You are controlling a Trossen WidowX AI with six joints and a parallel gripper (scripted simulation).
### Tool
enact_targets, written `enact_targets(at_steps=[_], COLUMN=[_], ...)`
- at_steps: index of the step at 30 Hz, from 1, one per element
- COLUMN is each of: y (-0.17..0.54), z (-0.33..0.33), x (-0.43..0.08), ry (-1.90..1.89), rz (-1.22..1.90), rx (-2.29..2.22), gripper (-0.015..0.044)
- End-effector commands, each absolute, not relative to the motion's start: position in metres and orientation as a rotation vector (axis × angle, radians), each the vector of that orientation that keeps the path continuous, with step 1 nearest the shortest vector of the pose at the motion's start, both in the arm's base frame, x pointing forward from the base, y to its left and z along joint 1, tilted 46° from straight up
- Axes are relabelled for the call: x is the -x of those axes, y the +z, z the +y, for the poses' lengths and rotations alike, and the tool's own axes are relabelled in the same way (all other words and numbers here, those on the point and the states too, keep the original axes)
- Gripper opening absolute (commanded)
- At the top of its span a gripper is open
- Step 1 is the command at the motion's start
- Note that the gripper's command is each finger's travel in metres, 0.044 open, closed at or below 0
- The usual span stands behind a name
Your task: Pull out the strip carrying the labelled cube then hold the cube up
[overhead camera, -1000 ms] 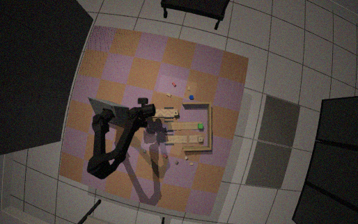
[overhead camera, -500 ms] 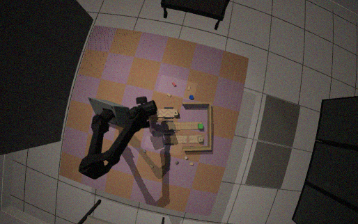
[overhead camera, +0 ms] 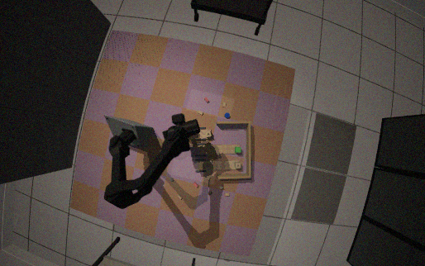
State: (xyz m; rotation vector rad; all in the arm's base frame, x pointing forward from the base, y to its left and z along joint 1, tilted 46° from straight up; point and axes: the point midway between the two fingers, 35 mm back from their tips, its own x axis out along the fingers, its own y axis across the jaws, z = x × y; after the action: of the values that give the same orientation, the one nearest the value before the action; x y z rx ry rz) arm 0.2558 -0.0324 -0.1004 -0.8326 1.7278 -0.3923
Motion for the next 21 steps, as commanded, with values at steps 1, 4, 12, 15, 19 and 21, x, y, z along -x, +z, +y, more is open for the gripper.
enact_targets(at_steps=[1, 4, 12, 15, 19, 21], y=[-0.102, -0.104, -0.107, -0.108, -0.109, -0.11], z=[-0.031, -0.03, -0.027, -0.026, -0.024, -0.024], x=[-0.271, -0.283, -0.314, -0.326, -0.342, -0.351], ry=[-0.393, -0.393, -0.394, -0.394, -0.394, -0.394], rz=[1.728, 1.727, 1.725, 1.725, 1.724, 1.724], rx=[0.837, 0.837, 0.837, 0.836, 0.836, 0.836], gripper=[0.044, 0.044, 0.044, 0.044, 0.044, 0.044])
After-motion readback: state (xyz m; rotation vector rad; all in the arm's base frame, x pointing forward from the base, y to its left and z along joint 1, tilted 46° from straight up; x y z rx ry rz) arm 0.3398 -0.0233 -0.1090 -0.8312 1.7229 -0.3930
